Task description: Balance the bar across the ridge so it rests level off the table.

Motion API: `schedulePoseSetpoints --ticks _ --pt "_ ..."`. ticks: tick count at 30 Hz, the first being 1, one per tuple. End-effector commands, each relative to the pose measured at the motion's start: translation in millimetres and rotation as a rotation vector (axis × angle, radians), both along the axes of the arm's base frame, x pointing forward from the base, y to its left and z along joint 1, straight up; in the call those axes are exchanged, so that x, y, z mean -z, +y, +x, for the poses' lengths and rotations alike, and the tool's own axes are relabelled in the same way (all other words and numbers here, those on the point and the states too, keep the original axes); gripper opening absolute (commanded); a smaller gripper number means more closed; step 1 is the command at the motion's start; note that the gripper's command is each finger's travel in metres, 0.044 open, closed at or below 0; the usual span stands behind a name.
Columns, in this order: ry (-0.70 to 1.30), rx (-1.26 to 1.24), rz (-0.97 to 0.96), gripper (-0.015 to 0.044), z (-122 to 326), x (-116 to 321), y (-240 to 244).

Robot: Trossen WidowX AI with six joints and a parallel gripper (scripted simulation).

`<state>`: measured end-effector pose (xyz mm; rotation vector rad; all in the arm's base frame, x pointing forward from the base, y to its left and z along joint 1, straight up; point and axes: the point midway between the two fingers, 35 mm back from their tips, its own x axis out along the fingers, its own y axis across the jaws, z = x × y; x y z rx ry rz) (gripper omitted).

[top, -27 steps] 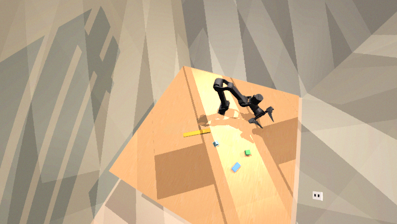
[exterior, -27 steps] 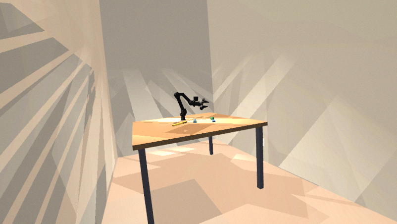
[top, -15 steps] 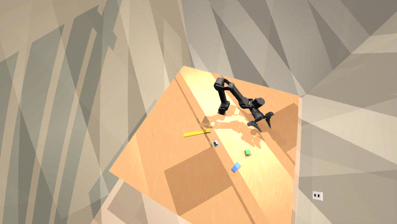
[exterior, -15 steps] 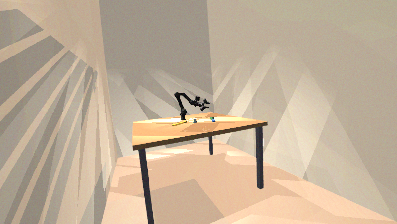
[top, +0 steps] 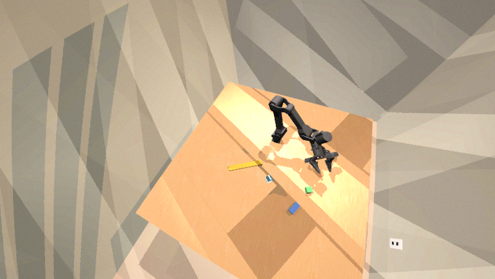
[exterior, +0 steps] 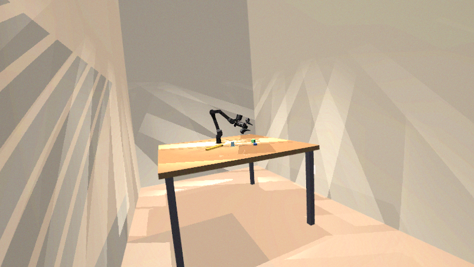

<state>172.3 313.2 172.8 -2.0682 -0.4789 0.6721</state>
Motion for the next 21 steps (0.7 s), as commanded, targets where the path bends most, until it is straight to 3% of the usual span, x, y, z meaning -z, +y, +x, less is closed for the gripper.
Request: schedulePoseSetpoints --ticks 1,21 --pt "0.059 0.051 0.035 0.0315 14.5 1.1 -3.8" --pt "0.374 0.408 0.234 0.0315 90.8 21.1 -54.9"
